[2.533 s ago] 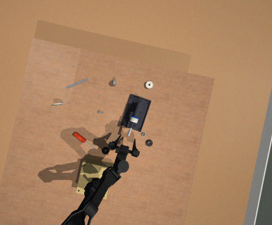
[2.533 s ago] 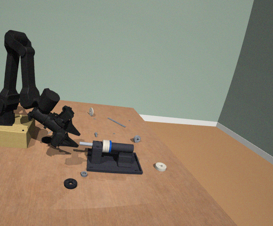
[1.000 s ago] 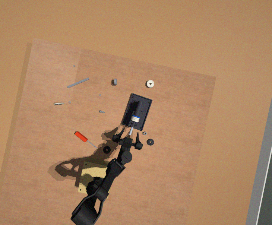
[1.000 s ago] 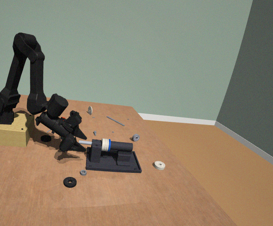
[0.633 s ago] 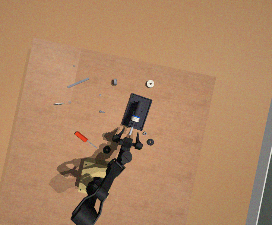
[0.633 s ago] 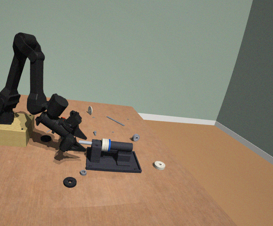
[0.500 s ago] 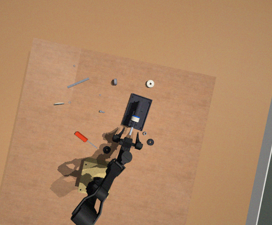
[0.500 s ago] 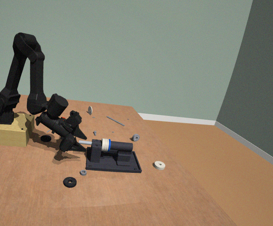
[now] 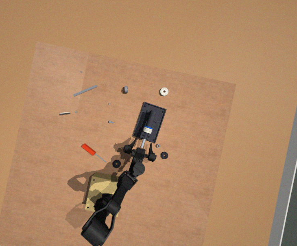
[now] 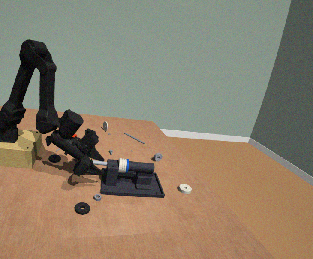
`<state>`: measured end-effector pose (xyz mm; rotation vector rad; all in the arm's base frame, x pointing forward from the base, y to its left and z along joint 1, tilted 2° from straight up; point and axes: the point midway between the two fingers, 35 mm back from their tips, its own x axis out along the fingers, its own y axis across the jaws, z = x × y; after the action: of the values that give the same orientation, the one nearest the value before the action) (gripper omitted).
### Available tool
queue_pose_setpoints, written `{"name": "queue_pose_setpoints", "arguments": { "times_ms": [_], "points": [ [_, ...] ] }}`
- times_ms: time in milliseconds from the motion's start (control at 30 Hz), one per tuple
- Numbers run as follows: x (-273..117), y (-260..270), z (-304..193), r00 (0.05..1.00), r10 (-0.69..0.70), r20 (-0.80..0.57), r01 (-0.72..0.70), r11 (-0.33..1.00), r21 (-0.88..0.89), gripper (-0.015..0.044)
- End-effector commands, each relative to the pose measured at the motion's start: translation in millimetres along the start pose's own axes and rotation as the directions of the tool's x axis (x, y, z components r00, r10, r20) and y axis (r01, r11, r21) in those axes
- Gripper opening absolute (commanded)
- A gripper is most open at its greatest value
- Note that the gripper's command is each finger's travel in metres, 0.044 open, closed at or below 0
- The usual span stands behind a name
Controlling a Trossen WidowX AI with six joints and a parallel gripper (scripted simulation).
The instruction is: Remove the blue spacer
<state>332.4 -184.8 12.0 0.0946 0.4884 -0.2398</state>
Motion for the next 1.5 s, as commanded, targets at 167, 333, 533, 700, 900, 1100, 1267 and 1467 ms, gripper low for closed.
{"name": "queue_pose_setpoints", "arguments": {
  "times_ms": [167,333,533,700,900,1100,1267,1467],
  "points": [
    [3,0,0,1.000,0.000,0.000,0.000,1.000,0.000,0.0414],
    [3,0,0,1.000,0.000,0.000,0.000,1.000,0.000,0.0282],
    [3,0,0,1.000,0.000,0.000,0.000,1.000,0.000,0.0125],
    [3,0,0,1.000,0.000,0.000,0.000,1.000,0.000,0.0013],
    [3,0,0,1.000,-0.001,0.001,0.001,1.000,0.000,0.0000],
    [-1,0,-2,1.000,-0.004,0.004,0.004,1.000,0.002,0.0000],
    [-4,0,-4,1.000,-0.004,0.004,0.004,1.000,0.002,0.0000],
    [-8,0,-6,1.000,-0.004,0.004,0.004,1.000,0.002,0.0000]
  ]
}}
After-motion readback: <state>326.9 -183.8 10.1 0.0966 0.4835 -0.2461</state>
